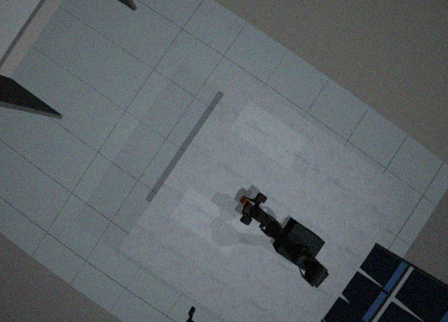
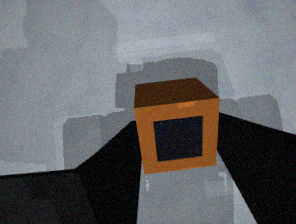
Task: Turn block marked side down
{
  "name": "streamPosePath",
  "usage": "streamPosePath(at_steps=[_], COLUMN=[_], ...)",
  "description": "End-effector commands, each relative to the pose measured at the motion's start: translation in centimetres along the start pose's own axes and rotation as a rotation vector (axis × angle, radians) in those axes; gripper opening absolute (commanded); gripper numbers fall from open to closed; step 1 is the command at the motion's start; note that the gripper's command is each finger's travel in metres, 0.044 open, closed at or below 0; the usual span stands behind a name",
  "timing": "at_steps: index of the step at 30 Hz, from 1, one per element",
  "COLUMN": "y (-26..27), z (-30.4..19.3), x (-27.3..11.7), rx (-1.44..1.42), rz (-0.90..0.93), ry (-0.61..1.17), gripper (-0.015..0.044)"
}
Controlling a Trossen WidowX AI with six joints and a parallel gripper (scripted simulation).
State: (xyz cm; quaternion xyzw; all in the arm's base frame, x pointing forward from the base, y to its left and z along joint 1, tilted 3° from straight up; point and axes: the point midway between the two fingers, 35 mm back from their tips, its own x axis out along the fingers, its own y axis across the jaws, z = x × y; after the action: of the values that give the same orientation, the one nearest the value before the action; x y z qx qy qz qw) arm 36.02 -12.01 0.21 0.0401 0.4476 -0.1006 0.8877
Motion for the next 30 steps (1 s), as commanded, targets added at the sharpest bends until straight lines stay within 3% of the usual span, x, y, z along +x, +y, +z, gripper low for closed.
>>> streamPosePath(at_steps=[1,15,30], y=[0.0,0.0,0.1], z=[-0.3,-1.1,-2.1], x=[0.9,2.8,2.0], rx=[0.000,0.003,-0.002], rz=[0.005,0.005,0.006], ry=[-0.047,-0.243,-0.452], gripper=[0.0000,0.0000,0.0000])
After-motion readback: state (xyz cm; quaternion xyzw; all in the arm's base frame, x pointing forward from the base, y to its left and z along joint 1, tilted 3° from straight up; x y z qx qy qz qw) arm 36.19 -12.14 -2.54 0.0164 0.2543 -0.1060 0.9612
